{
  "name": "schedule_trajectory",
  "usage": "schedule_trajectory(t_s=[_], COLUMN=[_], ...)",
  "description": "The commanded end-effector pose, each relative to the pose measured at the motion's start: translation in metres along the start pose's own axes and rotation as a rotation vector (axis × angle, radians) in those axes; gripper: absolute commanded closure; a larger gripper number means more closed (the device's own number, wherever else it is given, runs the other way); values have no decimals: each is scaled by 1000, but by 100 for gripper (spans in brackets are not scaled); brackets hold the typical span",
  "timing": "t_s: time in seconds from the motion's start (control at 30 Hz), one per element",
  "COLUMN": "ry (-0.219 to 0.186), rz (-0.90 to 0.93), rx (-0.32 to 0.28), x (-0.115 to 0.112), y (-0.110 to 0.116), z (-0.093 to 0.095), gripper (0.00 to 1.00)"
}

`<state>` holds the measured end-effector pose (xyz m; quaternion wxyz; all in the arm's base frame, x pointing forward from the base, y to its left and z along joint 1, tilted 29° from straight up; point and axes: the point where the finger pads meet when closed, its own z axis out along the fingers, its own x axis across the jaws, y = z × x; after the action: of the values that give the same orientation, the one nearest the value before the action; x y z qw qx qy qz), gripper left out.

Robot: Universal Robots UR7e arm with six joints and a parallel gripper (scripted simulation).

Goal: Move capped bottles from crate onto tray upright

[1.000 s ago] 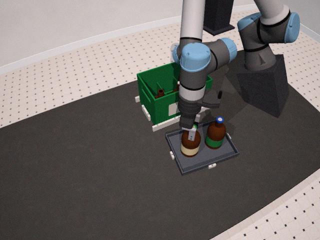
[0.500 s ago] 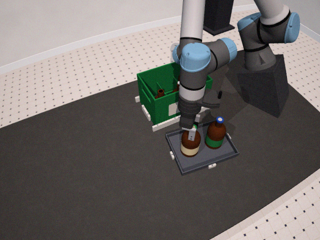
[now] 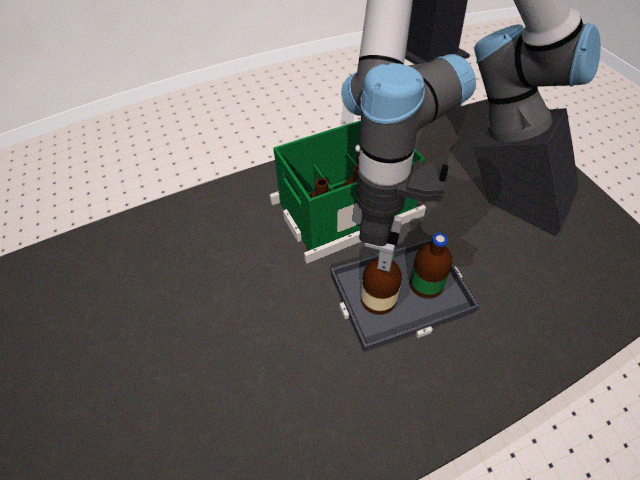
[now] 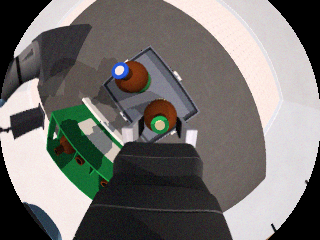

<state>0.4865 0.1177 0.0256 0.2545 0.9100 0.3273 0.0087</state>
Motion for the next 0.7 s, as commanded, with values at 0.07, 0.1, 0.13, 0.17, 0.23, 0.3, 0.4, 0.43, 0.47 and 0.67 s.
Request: schedule_trajectory(t_s=[0.07,0.1,0.13,0.17,0.23,0.3,0.4,0.43,0.47,0.67], ry=[1,0,0,0,-1,-2,-3,-3,-4,-4], rz=[0,0,0,0,0,0,0,0,0,-1], rx=[0,0,0,0,0,1,1,1,2,2], x=[0,0,0,0,0,0,0,0,0,0], y=[0,0,0,0,0,0,0,0,0,0], z=[-7,-9,-10,-12,-15,-18,-23,-25,-27,-22], gripper=[0,0,0,0,0,0,0,0,0,0])
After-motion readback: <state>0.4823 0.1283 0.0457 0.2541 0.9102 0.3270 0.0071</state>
